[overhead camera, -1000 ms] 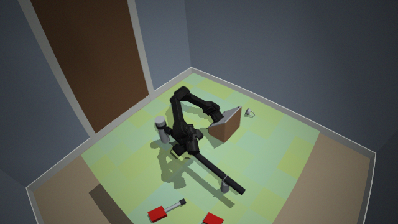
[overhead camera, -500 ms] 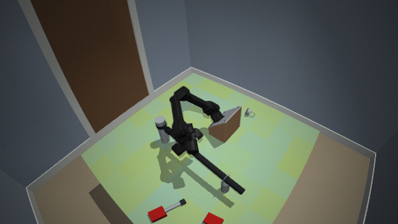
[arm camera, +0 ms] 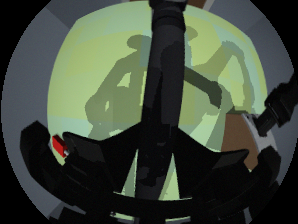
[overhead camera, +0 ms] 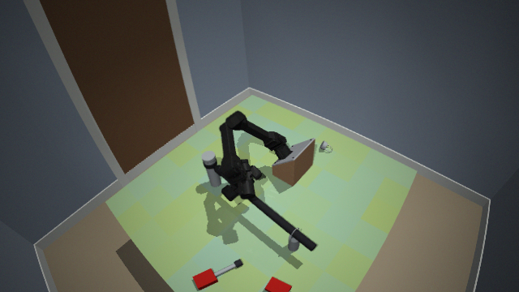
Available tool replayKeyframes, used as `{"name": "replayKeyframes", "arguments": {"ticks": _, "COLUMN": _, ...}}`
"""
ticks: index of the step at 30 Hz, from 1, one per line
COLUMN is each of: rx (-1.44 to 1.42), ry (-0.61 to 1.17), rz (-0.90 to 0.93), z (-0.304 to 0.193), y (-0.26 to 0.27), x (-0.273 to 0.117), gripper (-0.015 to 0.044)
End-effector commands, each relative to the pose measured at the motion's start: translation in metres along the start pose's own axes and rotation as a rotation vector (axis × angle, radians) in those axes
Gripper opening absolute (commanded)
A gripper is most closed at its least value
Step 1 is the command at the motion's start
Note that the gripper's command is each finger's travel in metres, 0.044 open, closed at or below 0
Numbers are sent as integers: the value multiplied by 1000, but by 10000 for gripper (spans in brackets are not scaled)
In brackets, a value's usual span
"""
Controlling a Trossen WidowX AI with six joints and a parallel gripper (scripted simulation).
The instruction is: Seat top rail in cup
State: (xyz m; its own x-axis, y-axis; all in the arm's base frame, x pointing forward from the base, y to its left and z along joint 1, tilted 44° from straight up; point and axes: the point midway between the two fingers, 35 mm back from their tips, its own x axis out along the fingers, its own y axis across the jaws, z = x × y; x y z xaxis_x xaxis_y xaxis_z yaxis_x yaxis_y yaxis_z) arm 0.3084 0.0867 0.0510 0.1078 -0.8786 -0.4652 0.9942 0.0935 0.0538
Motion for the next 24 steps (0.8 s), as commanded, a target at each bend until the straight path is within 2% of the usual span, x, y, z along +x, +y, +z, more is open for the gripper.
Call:
{"name": "replayKeyframes", "arguments": {"ticks": 1, "rx": 1, "ry": -2, "rz": 9, "z": 6, "y": 1, "x": -1, "gripper": 0}}
{"name": "replayKeyframes", "arguments": {"ticks": 24, "rx": -1, "ry": 0, "rz": 3, "z": 1, "y": 1, "x": 1, "gripper": 0}}
